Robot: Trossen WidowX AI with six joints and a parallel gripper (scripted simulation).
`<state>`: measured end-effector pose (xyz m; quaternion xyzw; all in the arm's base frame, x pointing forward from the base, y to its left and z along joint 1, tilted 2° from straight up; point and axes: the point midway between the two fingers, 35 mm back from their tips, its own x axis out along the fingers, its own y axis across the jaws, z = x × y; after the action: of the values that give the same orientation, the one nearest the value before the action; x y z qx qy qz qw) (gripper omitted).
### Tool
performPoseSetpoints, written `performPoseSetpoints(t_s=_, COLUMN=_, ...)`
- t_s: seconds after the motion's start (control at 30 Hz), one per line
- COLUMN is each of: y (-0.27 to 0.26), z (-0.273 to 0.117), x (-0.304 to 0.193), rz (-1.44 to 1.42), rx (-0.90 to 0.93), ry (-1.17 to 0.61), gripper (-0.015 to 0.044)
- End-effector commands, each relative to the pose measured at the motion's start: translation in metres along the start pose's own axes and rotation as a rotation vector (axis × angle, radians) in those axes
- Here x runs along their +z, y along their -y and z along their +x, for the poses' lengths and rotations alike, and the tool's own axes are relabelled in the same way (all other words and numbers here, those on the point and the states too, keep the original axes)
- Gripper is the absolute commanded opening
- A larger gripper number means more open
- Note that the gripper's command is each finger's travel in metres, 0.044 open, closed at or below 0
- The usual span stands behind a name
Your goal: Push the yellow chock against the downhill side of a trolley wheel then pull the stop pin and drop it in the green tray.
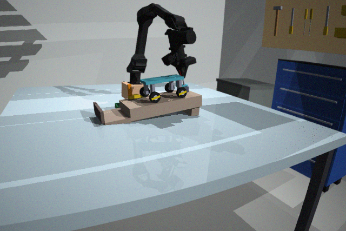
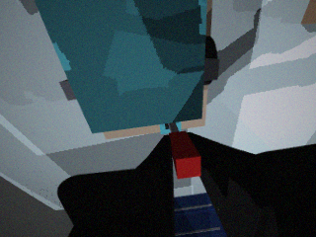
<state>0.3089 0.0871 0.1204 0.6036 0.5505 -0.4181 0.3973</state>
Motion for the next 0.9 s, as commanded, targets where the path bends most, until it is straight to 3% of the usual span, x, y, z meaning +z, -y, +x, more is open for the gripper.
performPoseSetpoints(t_s=0.0, y=0.0, z=-0.005, x=-0.002, rz=-0.008, rx=0.008, ry=-0.004, gripper=0.0)
performPoseSetpoints(t_s=0.87, y=0.0, z=-0.017, x=-0.004, rz=-0.008, rx=0.008, ry=-0.004, gripper=0.0)
